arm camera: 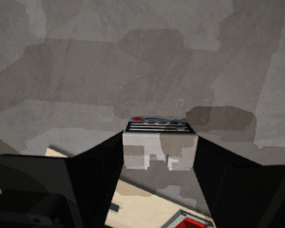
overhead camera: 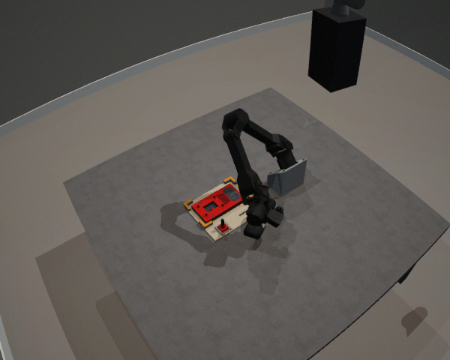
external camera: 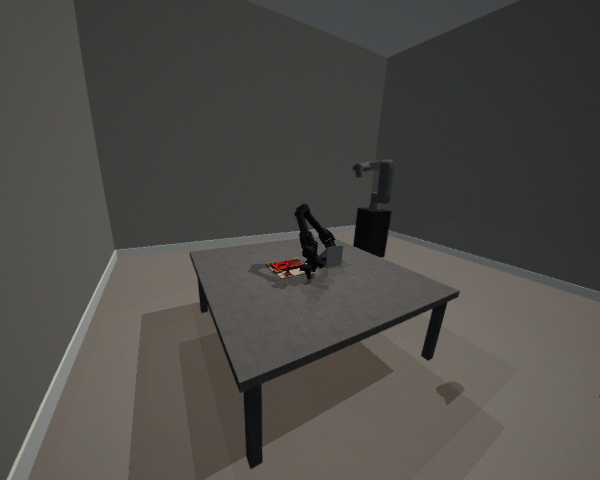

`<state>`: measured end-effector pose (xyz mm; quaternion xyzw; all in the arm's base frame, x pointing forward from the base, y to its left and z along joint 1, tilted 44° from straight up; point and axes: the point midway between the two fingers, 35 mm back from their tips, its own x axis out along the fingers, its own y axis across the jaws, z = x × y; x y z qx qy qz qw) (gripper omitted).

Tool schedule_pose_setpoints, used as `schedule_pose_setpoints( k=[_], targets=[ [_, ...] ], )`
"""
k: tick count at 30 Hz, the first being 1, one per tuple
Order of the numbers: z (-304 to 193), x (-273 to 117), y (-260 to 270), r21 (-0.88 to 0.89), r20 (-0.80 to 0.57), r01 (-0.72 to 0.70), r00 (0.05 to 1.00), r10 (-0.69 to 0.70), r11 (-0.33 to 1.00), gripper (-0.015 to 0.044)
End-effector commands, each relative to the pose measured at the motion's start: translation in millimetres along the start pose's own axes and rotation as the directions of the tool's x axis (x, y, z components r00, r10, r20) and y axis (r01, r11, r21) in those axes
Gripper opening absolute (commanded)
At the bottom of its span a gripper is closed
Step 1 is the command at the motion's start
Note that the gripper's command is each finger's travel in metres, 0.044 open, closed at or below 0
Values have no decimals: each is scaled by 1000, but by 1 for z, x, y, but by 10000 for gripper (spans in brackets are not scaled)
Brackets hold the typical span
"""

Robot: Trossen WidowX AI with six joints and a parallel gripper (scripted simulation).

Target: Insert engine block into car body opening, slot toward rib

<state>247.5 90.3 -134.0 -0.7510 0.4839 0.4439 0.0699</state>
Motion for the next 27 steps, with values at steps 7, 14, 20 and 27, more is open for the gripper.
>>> schedule_pose_setpoints(
  k=[7, 14, 20, 27],
  targets=[
    [0, 0, 0, 0, 1, -1, 1000, 1, 1000, 440],
    [0, -6, 0, 0, -1, -8, 1000, 8, 1000, 440],
    [0, -34, -1, 0, 0, -11, 1000, 11, 1000, 440],
    [1, -45, -1, -1, 0, -11, 1000, 11, 1000, 440]
  ],
)
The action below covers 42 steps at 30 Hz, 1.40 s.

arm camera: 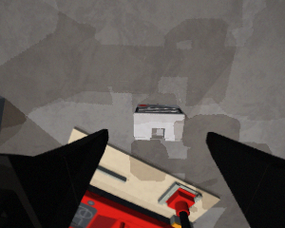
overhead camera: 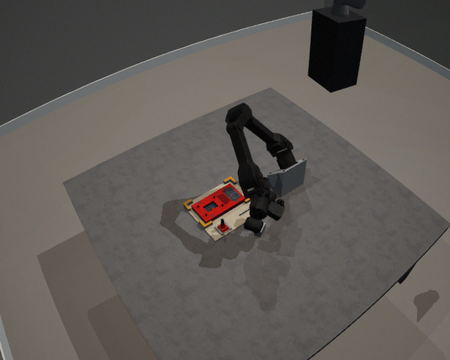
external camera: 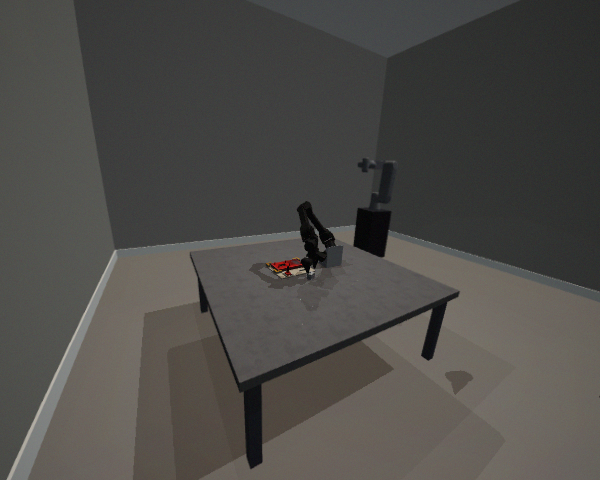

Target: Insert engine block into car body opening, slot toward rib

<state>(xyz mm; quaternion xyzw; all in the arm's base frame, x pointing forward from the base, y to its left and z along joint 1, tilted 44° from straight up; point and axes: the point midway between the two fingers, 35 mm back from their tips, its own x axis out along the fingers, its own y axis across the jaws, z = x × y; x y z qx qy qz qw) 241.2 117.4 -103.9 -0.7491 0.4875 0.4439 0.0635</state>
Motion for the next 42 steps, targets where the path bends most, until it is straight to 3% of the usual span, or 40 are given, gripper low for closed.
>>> schedule_pose_setpoints(
  k=[1, 22, 42],
  targets=[
    [0, 0, 0, 0, 0, 0, 1000, 0, 1000, 440],
    [0, -19, -3, 11, 6, 2, 1000, -2, 1000, 440],
    [0, 19, -3, 11, 5, 2, 1000, -2, 1000, 440]
  ],
)
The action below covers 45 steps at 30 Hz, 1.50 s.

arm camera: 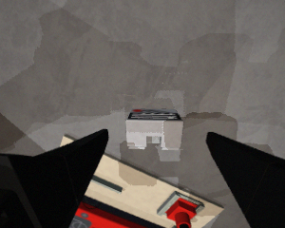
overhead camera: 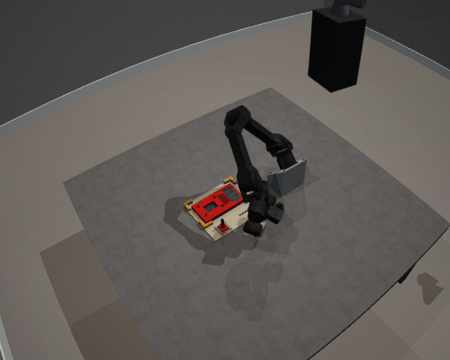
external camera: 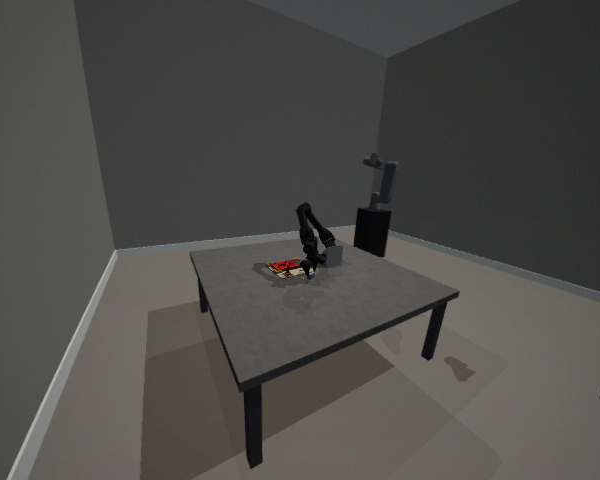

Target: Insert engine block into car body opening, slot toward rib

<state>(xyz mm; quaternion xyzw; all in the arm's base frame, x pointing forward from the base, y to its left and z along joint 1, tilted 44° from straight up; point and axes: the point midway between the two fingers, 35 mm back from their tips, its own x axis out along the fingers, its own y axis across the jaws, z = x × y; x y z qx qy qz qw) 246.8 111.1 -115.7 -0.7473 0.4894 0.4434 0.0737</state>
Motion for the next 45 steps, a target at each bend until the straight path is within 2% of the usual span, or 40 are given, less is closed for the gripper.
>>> schedule_pose_setpoints(
  k=[1, 12, 20, 27, 34, 45],
  targets=[
    [0, 7, 2, -6, -6, -2, 1000, 2, 1000, 440],
    [-1, 22, 3, -6, -7, -3, 1000, 3, 1000, 440],
    [-1, 22, 3, -6, -7, -3, 1000, 3, 1000, 230],
    [-1, 22, 3, -6, -7, -3, 1000, 3, 1000, 183],
    [0, 9, 0, -7, -5, -2, 1000, 2, 1000, 0],
    [1, -23, -5, -8, -1, 1, 1000, -1, 1000, 0]
  ],
)
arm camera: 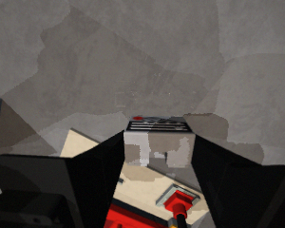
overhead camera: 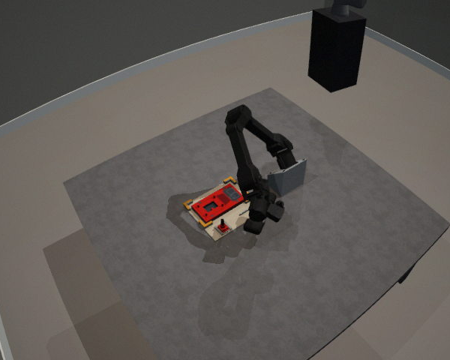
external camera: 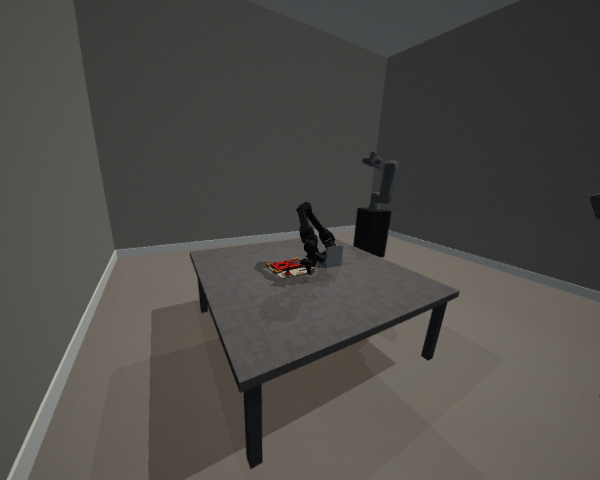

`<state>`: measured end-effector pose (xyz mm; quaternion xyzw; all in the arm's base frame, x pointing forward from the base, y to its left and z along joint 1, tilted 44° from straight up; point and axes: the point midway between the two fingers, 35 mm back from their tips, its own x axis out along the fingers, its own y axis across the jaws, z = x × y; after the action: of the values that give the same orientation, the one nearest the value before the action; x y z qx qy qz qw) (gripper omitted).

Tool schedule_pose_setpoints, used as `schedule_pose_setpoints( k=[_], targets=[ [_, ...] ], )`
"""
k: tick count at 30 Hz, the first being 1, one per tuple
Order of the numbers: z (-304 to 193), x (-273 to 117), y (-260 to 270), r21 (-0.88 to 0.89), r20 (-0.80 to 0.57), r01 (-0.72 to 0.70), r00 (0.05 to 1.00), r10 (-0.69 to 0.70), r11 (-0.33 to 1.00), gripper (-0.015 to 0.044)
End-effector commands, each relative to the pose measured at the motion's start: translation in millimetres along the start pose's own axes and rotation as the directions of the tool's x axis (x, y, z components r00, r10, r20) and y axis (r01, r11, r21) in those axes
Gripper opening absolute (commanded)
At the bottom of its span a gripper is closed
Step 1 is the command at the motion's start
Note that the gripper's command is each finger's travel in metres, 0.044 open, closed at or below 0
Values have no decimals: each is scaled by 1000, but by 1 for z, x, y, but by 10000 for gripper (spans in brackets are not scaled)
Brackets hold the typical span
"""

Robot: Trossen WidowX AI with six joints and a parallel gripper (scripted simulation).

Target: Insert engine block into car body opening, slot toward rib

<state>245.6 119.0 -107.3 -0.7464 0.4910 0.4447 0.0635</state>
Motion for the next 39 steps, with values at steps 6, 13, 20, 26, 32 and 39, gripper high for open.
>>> schedule_pose_setpoints(
  k=[6, 13, 20, 26, 32, 39],
  targets=[
    [1, -30, -5, 7, 7, 14, 1000, -14, 1000, 0],
    [1, -52, -4, 7, 7, 13, 1000, -13, 1000, 0],
    [1, -74, -1, 7, 7, 12, 1000, -12, 1000, 0],
    [0, -93, 3, 7, 6, 11, 1000, -11, 1000, 0],
    [0, -83, 4, 8, 5, 11, 1000, -11, 1000, 0],
    [-1, -76, 5, 8, 19, 10, 1000, -11, 1000, 0]
  ],
)
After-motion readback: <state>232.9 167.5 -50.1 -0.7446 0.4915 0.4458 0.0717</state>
